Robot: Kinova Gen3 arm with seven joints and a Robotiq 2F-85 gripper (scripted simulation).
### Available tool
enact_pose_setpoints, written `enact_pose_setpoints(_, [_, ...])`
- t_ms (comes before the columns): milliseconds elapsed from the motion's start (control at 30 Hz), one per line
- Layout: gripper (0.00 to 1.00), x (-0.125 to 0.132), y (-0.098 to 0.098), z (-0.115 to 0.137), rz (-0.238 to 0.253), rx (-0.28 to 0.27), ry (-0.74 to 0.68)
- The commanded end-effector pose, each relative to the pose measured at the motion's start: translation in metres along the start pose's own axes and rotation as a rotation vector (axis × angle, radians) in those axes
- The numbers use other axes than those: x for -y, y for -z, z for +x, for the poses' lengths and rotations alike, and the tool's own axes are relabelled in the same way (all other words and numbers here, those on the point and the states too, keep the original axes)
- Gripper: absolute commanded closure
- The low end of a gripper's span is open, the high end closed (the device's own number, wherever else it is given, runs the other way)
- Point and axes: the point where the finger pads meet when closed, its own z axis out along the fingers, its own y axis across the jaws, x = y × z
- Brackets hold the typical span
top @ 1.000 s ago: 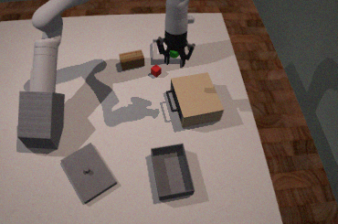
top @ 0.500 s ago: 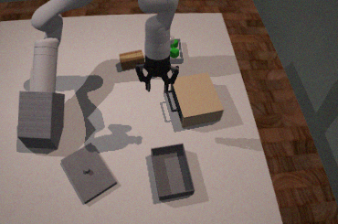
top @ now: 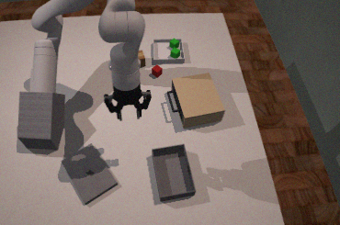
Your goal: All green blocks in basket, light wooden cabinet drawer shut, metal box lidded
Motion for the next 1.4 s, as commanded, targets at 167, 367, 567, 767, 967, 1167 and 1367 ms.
enact_pose_setpoints(167, [0.42, 0.052, -0.013, -0.031, -0.009, -0.024, 0.134])
enact_pose_setpoints(367, [0.42, 0.091, -0.027, -0.047, -0.018, -0.046, 0.233])
enact_pose_setpoints(567, [0.42, 0.122, -0.040, -0.057, -0.030, -0.066, 0.316])
enact_pose_setpoints(767, [0.42, 0.138, -0.047, -0.061, -0.039, -0.077, 0.362])
enact_pose_setpoints(967, [0.42, 0.156, -0.056, -0.064, -0.050, -0.089, 0.413])
enact_pose_setpoints(1167, [0.42, 0.166, -0.061, -0.066, -0.057, -0.095, 0.441])
enact_pose_setpoints(1367, [0.42, 0.171, -0.064, -0.066, -0.061, -0.099, 0.457])
